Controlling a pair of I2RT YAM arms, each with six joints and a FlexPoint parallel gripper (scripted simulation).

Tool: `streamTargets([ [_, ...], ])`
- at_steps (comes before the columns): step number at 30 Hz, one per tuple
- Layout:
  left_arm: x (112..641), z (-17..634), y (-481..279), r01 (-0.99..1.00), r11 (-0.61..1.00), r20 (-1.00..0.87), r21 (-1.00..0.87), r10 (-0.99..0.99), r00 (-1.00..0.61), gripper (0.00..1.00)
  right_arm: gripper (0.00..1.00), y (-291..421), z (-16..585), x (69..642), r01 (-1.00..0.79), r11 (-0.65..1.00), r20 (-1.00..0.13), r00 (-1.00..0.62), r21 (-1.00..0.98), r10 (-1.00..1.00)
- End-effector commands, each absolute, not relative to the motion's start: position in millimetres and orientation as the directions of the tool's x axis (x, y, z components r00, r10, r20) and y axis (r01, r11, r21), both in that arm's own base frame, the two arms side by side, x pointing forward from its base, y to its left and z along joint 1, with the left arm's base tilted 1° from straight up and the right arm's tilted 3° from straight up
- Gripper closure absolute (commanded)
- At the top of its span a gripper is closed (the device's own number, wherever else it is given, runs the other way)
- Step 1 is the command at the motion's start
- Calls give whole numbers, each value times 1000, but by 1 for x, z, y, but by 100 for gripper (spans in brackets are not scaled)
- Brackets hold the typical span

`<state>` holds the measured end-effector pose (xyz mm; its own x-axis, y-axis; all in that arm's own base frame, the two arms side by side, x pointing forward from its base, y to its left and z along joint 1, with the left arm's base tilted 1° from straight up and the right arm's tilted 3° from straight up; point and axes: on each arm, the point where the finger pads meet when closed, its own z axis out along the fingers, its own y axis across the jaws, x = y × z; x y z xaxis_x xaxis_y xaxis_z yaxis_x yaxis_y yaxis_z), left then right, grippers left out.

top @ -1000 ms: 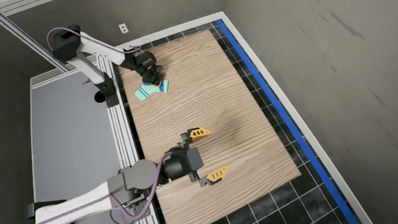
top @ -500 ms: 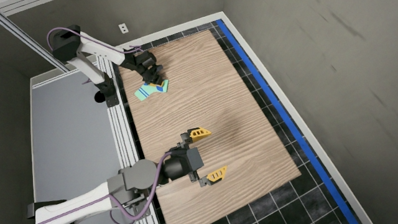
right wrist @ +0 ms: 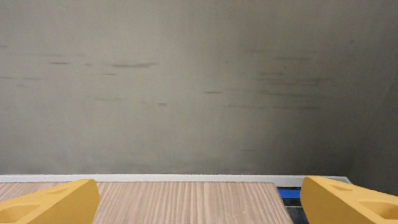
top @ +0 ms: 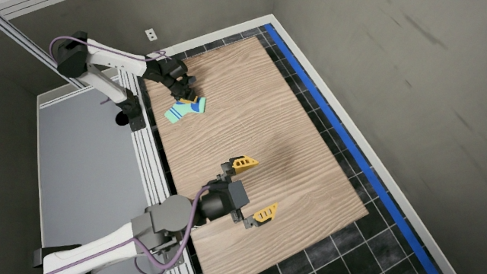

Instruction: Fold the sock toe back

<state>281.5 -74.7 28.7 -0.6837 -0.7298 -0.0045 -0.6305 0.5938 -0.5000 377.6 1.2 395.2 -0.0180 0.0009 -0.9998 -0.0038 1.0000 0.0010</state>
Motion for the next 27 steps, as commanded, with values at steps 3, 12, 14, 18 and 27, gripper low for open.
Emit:
streamTargets([
  [3, 281, 55, -69, -614, 598, -13, -516, -722, -692, 61, 0, 0, 401, 375, 0, 1000, -1000, -4, 0, 0],
  [12, 275, 59, -64, -618, 592, -14, -517, -728, -685, 61, 0, 0, 401, 375, 0, 1000, -1000, -4, 0, 0],
  [14, 264, 49, -66, -629, 598, 5, -498, -723, -691, 61, 0, 0, 401, 375, 0, 1000, -1000, -4, 0, 0],
  [18, 276, 61, -67, -609, 598, -19, -521, -721, -693, 61, 0, 0, 401, 375, 0, 1000, -1000, -4, 0, 0],
  [27, 276, 61, -67, -610, 597, -18, -520, -722, -691, 61, 0, 0, 401, 375, 0, 1000, -1000, -4, 0, 0],
])
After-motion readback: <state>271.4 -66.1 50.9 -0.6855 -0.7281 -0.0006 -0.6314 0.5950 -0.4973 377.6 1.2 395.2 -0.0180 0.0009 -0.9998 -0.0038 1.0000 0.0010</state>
